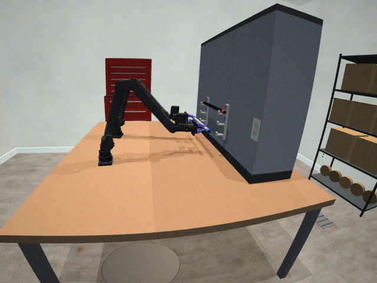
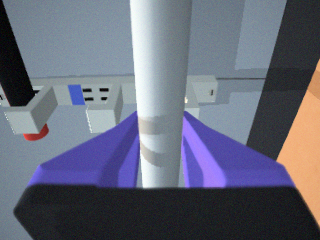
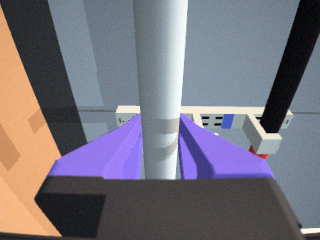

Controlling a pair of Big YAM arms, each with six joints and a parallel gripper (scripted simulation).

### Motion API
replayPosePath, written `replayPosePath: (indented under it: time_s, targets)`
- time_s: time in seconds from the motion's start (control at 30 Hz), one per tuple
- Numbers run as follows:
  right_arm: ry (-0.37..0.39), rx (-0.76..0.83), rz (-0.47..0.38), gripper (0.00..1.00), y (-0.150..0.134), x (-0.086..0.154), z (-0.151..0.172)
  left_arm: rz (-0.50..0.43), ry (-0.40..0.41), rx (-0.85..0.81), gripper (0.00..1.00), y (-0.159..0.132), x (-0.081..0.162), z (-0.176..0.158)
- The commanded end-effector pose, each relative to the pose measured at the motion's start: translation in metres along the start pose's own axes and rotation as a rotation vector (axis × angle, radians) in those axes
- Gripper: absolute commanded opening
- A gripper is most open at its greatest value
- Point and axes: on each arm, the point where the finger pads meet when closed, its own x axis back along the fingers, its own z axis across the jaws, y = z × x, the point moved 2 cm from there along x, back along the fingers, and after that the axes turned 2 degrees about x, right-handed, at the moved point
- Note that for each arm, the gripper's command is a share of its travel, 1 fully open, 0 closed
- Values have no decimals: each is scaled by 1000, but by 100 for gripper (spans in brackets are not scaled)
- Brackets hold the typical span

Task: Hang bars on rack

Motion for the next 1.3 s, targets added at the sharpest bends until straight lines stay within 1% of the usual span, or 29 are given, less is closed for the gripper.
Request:
replayPosePath:
  time_s: [0.0,0.1,0.6,0.67,1.17,1.27]
  targets:
    - [-64,-15,23,0,-11,10,-33,14,87,18,0,-4,5,46]
    - [-64,-15,23,0,-11,12,-34,14,87,18,0,-4,6,47]
    - [-64,-15,23,0,-17,37,-40,14,87,18,0,3,31,51]
    - [-64,-15,23,0,-17,37,-40,14,87,18,0,3,31,51]
    - [-64,-15,23,0,-19,62,-42,14,87,18,0,5,56,52]
    - [-64,-15,23,0,-19,64,-42,14,87,18,0,5,58,51]
